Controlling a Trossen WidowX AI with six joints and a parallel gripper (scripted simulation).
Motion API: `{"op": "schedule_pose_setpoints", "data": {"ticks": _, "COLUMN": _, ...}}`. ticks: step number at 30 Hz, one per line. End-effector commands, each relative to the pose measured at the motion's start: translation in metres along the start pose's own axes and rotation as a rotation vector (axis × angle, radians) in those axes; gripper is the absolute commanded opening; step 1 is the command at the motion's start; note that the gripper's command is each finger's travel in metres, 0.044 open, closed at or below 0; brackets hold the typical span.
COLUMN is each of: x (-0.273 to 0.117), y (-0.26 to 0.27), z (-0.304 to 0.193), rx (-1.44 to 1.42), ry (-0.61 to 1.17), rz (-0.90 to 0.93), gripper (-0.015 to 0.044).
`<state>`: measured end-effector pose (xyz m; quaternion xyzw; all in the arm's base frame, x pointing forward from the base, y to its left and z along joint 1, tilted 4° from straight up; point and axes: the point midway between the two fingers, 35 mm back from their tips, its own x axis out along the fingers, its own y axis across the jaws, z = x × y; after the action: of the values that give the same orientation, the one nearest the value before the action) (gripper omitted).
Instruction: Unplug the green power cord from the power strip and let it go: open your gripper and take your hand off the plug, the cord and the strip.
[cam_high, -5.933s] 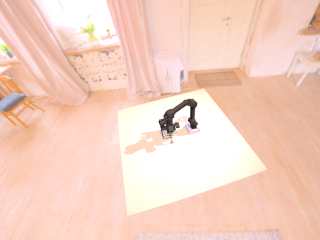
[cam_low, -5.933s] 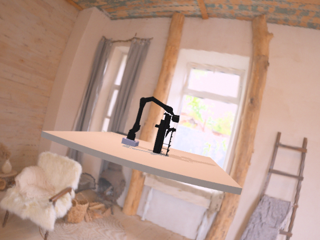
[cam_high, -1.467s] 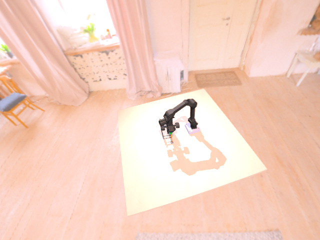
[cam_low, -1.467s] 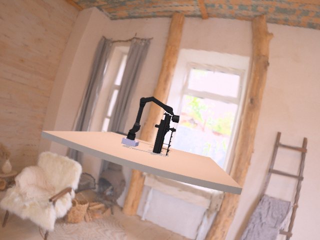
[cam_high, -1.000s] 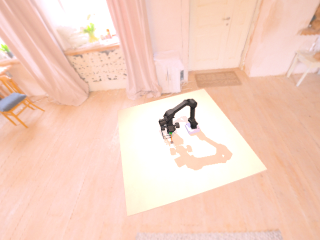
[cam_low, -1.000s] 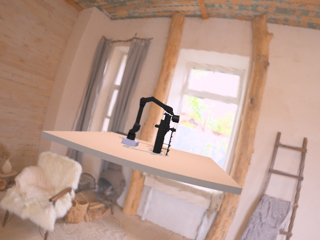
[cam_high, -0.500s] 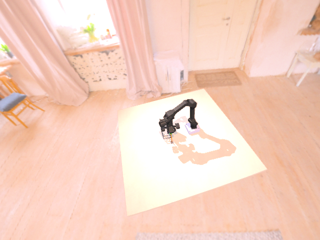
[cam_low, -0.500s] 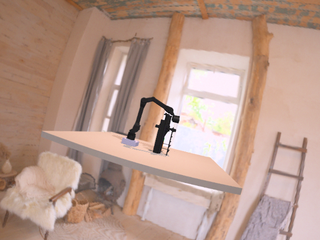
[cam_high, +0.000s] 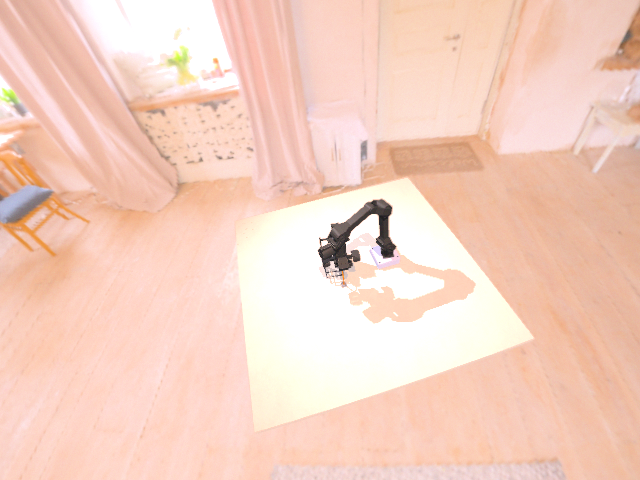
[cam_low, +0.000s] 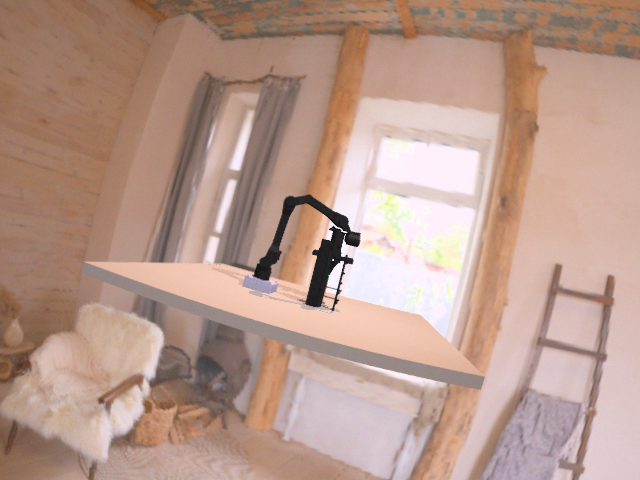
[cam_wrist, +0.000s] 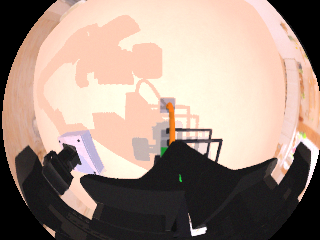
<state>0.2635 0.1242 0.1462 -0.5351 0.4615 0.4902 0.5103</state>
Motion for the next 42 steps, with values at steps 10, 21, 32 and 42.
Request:
{"op": "schedule_pose_setpoints", "data": {"ticks": 10, "x": -0.003, "y": 0.000, "z": 0.021, "rx": 0.003, "ry": -0.001, "rz": -0.002, "gripper": 0.0000}}
{"op": "schedule_pose_setpoints", "data": {"ticks": 21, "x": -0.003, "y": 0.002, "z": 0.038, "rx": 0.002, "ry": -0.001, "rz": 0.000, "gripper": 0.0000}}
{"op": "schedule_pose_setpoints", "data": {"ticks": 32, "x": -0.002, "y": -0.001, "z": 0.047, "rx": 0.002, "ry": -0.001, "rz": 0.001, "gripper": 0.0000}}
{"op": "schedule_pose_setpoints", "data": {"ticks": 42, "x": -0.002, "y": 0.000, "z": 0.047, "rx": 0.002, "ry": -0.001, "rz": 0.001, "gripper": 0.0000}}
